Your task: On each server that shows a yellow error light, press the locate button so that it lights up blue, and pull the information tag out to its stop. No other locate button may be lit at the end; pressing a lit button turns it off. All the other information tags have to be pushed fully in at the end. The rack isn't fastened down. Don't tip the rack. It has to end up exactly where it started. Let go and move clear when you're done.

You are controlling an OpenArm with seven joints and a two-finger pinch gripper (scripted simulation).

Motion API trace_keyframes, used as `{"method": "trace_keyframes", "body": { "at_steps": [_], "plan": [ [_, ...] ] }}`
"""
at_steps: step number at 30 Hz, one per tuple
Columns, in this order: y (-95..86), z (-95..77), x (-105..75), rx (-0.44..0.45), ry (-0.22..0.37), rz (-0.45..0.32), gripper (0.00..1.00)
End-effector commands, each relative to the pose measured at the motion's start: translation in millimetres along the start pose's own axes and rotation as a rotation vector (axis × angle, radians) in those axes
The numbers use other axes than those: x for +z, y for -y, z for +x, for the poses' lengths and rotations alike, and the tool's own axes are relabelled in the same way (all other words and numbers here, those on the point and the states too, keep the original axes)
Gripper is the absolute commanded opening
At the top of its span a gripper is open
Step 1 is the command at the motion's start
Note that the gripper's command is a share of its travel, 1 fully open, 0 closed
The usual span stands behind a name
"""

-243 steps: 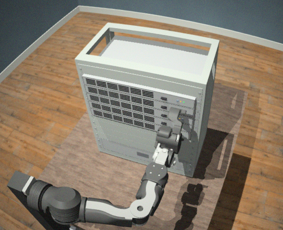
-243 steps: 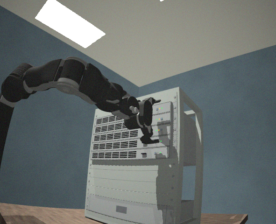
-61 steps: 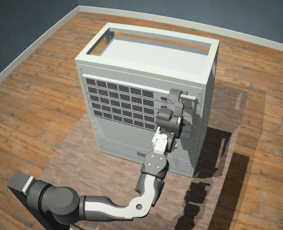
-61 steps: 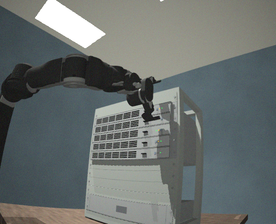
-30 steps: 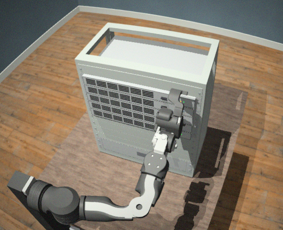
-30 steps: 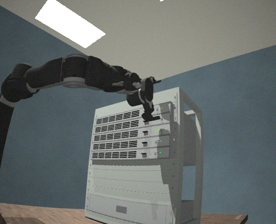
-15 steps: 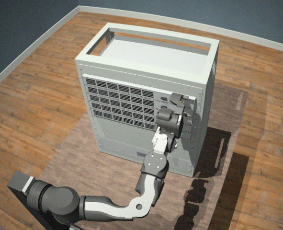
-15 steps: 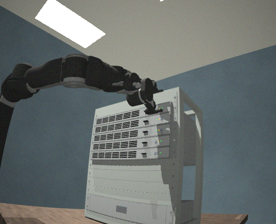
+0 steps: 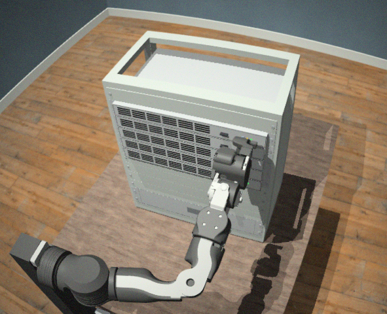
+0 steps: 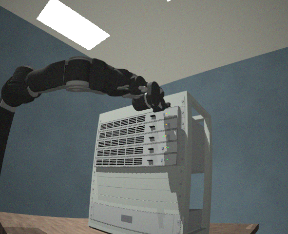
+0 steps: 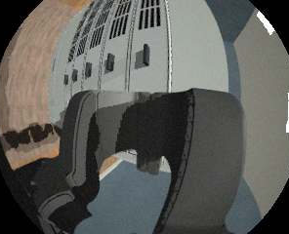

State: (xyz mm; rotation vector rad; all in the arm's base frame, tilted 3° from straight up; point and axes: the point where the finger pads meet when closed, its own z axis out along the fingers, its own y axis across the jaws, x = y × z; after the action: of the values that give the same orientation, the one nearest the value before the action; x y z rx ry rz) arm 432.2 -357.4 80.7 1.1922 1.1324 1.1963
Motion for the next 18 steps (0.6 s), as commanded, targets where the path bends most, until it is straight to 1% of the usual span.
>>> {"method": "trace_keyframes", "body": {
  "at_steps": [1, 12, 13, 18],
  "plan": [
    [1.9, 0.6, 0.3, -0.003, -0.003, 0.008, 0.0],
    [1.9, 0.6, 0.3, -0.003, -0.003, 0.008, 0.0],
    [1.9, 0.6, 0.3, -0.003, -0.003, 0.008, 0.1],
    [5.4, 1.7, -1.7, -0.002, 0.002, 0.008, 0.1]
  ]
}}
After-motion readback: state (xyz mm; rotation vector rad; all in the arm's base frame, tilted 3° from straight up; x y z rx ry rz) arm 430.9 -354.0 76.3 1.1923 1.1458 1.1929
